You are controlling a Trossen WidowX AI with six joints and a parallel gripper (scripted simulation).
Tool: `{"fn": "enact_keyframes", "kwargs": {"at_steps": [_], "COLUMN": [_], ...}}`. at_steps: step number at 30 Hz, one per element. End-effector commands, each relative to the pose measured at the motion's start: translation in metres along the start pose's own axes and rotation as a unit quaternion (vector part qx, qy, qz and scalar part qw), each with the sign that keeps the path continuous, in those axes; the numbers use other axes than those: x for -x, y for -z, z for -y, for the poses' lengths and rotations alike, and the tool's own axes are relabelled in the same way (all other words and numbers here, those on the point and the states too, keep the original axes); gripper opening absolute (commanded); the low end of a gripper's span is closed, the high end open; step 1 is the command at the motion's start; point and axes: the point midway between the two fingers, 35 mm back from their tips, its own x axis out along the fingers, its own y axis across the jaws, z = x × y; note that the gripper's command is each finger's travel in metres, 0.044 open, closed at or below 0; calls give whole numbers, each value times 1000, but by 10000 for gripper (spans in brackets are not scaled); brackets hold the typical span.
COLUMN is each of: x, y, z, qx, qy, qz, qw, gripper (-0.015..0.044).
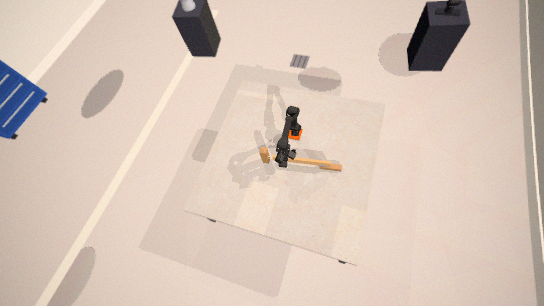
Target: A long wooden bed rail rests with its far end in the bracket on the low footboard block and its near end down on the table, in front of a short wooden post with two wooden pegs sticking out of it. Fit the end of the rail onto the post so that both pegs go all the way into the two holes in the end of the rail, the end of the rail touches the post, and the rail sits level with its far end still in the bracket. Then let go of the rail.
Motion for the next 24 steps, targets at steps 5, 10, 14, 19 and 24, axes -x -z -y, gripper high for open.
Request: {"fn": "enact_keyframes", "kwargs": {"at_steps": [5, 10, 14, 19, 24], "x": [1, 2, 2, 2, 2], "y": [4, 6, 7, 8, 10], "z": [2, 2, 2, 2, 2], "qx": [0, 0, 0, 0, 0], "qy": [3, 3, 2, 2, 2], "qz": [-2, -2, -2, -2, -2], "qw": [1000, 1000, 1000, 1000, 1000], "gripper": [0, 0, 0, 0, 0]}}
